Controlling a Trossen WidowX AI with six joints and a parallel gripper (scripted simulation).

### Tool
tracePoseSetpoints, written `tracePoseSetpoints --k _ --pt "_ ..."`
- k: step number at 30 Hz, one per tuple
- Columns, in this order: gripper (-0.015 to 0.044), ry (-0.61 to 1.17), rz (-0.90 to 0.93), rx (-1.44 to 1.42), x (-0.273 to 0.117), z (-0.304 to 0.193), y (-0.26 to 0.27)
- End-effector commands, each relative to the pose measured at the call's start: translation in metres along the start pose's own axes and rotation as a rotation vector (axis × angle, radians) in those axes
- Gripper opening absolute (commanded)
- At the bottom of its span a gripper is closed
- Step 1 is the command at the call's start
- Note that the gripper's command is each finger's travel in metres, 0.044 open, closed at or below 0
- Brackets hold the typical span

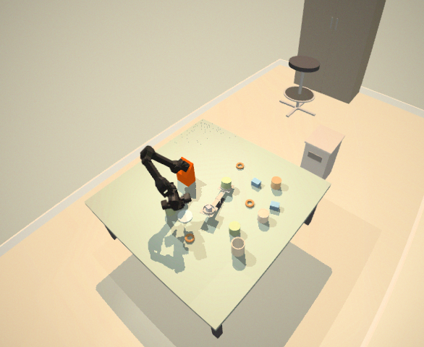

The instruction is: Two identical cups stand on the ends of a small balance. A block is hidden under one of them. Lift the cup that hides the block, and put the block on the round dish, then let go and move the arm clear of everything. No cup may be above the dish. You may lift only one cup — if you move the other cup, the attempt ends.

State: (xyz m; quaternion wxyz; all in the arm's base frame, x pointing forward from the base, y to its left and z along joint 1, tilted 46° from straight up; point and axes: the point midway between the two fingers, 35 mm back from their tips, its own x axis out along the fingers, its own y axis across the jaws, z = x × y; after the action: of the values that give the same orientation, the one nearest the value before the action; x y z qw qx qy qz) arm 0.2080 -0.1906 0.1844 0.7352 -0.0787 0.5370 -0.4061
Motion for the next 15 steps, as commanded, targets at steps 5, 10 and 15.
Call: tracePoseSetpoints --k 5,10,15 --pt "0.026 0.021 0.008 -0.249 0.0 0.012 0.02" --pt "0.026 0.028 0.015 -0.415 -0.001 0.02 0.035" --pt "0.026 0.031 0.02 -0.58 -0.003 0.027 0.051"
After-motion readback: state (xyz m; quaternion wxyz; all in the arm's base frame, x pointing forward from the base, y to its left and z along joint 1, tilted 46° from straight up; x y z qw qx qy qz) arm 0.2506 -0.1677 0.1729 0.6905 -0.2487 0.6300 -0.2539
